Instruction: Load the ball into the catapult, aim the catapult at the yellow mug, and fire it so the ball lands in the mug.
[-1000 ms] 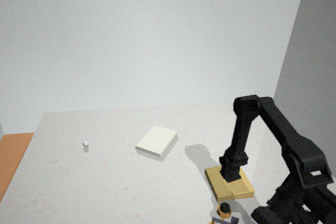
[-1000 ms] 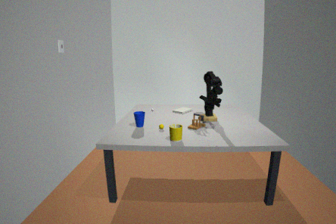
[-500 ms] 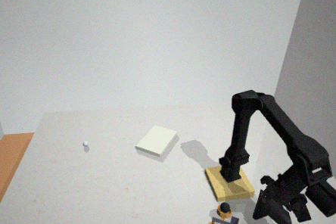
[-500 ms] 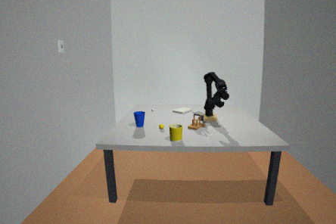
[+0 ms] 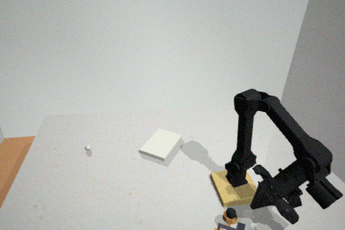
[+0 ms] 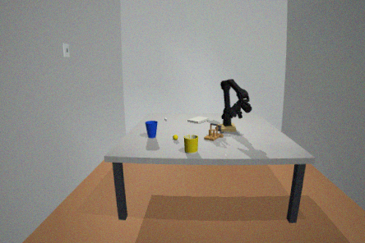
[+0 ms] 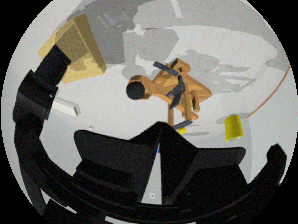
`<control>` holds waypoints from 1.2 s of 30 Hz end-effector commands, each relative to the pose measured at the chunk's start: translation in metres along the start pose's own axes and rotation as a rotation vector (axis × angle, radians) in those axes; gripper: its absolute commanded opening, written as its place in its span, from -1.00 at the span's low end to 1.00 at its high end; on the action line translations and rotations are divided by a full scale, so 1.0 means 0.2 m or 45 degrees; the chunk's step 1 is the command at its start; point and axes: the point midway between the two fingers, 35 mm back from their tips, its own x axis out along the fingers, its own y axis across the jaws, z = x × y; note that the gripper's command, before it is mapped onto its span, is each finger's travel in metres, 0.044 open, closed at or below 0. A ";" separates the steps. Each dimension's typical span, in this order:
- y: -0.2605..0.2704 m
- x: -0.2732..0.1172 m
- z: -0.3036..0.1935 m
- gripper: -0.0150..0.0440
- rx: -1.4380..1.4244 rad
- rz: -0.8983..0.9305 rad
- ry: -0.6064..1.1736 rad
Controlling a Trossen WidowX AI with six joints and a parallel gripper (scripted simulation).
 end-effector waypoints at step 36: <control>0.05 0.18 0.17 -0.49 -0.113 -0.008 0.045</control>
